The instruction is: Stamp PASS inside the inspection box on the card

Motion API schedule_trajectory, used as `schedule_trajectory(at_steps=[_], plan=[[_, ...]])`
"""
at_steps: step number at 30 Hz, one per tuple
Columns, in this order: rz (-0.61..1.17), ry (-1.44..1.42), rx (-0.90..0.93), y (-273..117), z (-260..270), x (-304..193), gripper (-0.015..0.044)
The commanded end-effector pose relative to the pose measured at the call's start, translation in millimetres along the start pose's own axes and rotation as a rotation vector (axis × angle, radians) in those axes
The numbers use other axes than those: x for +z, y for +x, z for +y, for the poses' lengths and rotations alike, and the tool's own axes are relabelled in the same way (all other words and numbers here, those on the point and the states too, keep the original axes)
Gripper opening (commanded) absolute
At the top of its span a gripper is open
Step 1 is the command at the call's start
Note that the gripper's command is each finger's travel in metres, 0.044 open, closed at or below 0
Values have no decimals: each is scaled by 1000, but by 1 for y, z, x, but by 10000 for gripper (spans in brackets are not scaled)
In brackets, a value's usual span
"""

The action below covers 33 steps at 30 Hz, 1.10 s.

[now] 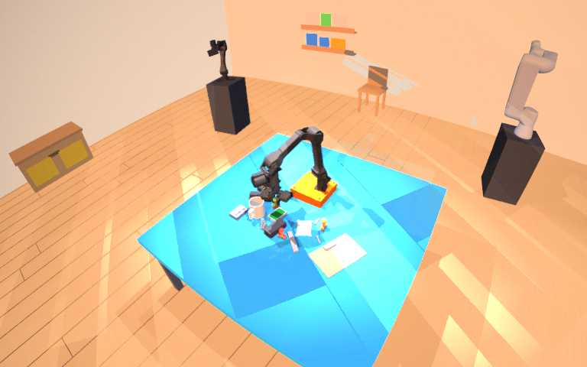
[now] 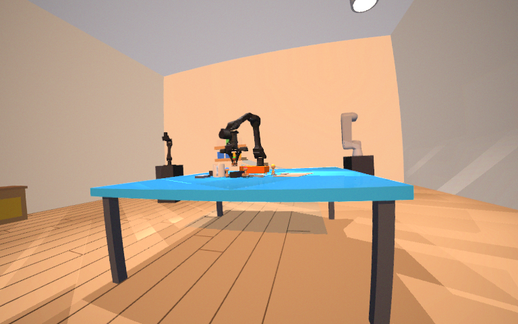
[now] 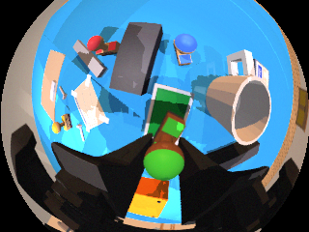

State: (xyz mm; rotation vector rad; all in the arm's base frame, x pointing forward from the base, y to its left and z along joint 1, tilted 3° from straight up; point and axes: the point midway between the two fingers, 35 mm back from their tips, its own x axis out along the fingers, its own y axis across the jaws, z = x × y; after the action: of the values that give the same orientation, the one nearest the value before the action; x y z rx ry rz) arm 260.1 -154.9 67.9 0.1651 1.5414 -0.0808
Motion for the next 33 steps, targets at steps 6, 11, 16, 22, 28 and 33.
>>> schedule_trajectory(at_steps=[6, 11, 16, 22, 28, 33], plan=[[5, -4, 0, 8, -1, -1, 0], [5, -3, 0, 11, -1, -1, 0], [5, -3, 0, 14, -1, -1, 0], [5, -2, 0, 18, -1, -1, 0], [5, -1, 0, 22, -1, -1, 0], [4, -1, 0, 26, -1, -1, 0]])
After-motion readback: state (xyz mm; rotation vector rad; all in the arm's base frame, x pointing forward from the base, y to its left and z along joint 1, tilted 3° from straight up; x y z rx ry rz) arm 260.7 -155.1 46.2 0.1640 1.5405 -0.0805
